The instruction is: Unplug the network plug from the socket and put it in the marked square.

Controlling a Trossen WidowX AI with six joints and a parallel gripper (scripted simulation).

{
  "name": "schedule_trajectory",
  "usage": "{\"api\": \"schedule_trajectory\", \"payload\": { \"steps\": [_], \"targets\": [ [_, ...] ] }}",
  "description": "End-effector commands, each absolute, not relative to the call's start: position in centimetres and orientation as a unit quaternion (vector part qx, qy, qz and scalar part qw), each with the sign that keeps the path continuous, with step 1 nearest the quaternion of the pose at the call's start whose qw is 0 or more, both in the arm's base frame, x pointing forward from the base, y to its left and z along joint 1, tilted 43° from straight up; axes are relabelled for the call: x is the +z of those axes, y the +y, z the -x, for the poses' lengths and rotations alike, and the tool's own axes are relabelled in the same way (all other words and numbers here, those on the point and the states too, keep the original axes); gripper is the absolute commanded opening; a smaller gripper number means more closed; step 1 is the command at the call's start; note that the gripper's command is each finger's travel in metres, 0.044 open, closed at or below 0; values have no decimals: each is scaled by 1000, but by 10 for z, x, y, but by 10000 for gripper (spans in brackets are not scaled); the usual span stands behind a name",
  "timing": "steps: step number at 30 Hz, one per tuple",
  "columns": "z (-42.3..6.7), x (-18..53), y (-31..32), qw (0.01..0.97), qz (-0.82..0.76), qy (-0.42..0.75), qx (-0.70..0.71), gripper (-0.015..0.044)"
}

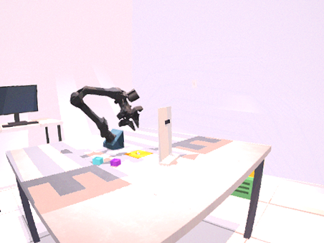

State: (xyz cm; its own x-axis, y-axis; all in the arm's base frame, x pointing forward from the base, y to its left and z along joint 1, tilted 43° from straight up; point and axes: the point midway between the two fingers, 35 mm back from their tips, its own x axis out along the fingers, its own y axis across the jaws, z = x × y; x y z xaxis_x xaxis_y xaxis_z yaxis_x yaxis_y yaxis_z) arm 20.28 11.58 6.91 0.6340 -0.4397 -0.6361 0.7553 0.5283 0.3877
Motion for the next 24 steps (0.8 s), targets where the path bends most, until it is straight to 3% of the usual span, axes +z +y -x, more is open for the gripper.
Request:
{"api": "schedule_trajectory", "payload": {
  "steps": [1, 24],
  "targets": [
    [-202, 75, 122, 840, -330, 240, -357, 156],
    [-194, 124, 163, 841, -330, 238, -357, 156]
  ]
}}
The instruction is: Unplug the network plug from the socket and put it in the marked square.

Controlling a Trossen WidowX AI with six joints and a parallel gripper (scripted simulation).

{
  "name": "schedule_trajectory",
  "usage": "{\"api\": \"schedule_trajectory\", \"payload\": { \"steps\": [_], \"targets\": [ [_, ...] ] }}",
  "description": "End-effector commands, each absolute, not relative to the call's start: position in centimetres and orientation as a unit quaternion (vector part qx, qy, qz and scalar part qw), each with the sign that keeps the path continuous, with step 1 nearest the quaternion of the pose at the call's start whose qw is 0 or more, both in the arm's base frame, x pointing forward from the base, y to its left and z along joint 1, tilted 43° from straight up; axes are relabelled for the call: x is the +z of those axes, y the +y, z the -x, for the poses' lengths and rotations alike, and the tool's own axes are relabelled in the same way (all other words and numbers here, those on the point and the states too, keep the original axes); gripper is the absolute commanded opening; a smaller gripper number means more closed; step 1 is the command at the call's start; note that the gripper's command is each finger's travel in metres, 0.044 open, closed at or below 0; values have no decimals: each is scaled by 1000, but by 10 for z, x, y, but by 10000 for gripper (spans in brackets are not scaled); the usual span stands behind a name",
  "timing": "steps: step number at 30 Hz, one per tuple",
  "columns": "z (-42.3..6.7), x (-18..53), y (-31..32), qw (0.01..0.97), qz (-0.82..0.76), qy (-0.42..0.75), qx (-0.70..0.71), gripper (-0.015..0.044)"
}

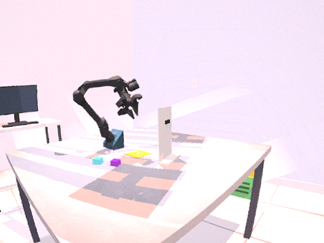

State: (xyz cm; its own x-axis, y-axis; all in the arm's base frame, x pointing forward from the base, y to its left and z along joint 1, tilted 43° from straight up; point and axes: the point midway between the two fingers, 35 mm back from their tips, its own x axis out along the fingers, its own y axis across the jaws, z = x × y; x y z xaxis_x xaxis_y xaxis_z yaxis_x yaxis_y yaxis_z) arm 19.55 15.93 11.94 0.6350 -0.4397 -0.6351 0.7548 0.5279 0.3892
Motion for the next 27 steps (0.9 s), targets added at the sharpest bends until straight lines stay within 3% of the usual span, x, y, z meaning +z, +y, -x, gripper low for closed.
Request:
{"api": "schedule_trajectory", "payload": {
  "steps": [1, 6, 17, 27],
  "targets": [
    [-193, 126, 165, 841, -330, 237, -357, 156],
    [-191, 134, 170, 841, -330, 236, -357, 156],
    [-191, 134, 170, 841, -330, 236, -357, 440],
    [-191, 134, 170, 841, -330, 236, -357, 440]
  ]
}}
